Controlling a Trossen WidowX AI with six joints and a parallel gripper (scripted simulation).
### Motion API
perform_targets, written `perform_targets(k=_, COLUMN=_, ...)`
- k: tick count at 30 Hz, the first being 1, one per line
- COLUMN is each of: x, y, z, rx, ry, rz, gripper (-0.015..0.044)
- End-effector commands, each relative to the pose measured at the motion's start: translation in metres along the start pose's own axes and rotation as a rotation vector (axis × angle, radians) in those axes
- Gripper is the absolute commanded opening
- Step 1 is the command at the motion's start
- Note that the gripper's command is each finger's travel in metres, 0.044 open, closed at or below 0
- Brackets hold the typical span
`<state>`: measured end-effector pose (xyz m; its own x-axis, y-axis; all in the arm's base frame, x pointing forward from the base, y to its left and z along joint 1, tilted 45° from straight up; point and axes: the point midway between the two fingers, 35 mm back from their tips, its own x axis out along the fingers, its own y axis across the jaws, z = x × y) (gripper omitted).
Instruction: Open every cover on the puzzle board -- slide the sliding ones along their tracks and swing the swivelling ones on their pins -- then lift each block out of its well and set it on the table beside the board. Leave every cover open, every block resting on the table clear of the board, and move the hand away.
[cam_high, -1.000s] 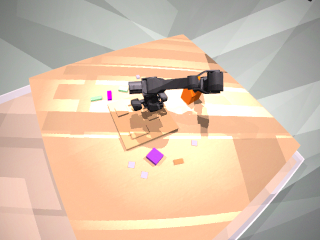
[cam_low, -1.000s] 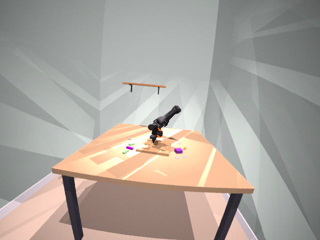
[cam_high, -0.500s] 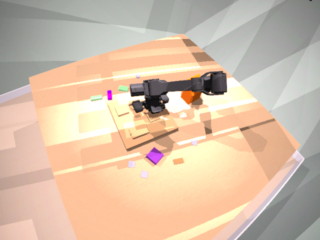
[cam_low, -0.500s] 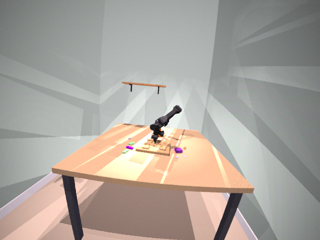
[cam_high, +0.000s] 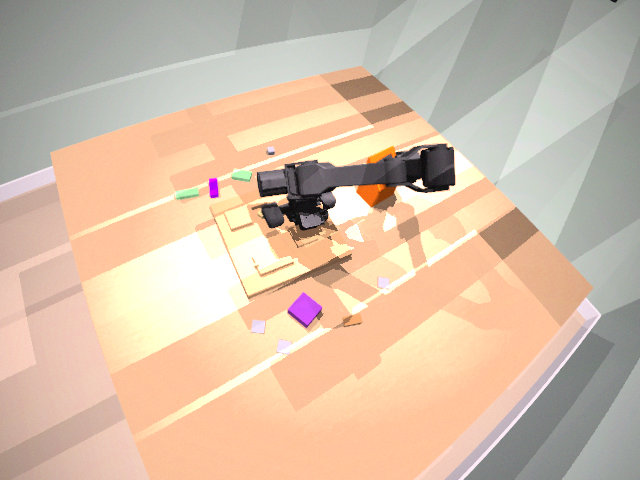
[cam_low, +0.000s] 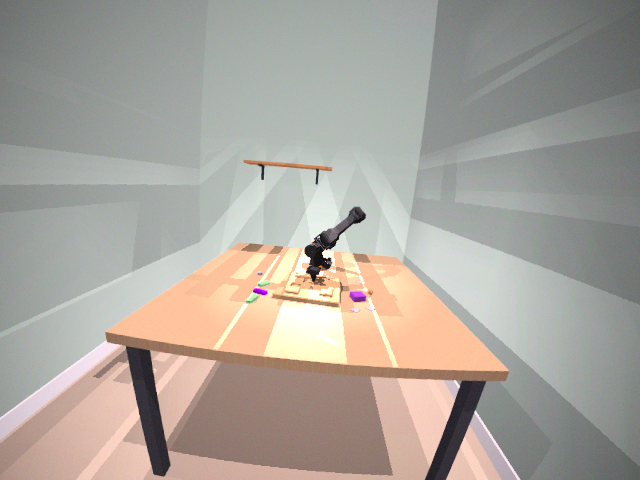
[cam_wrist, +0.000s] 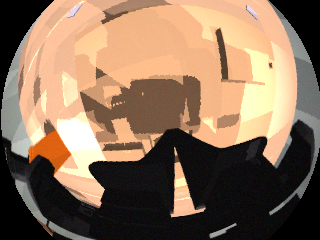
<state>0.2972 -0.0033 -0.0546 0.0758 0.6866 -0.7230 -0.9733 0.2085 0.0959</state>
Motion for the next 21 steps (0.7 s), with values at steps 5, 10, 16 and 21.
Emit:
perform_targets(k=5, x=0.0, y=0.001, z=0.009, rx=-0.002, ry=-0.007, rz=0.002, gripper=0.0)
perform_targets(k=10, x=-0.006, y=0.0, z=0.009, rx=-0.002, ry=-0.006, rz=0.002, gripper=0.0)
perform_targets(k=16, x=-0.013, y=0.0, z=0.009, rx=-0.002, ry=-0.005, rz=0.002, gripper=0.0)
perform_targets(k=21, x=-0.02, y=0.0, z=0.01, rx=-0.002, ry=-0.005, rz=0.002, gripper=0.0)
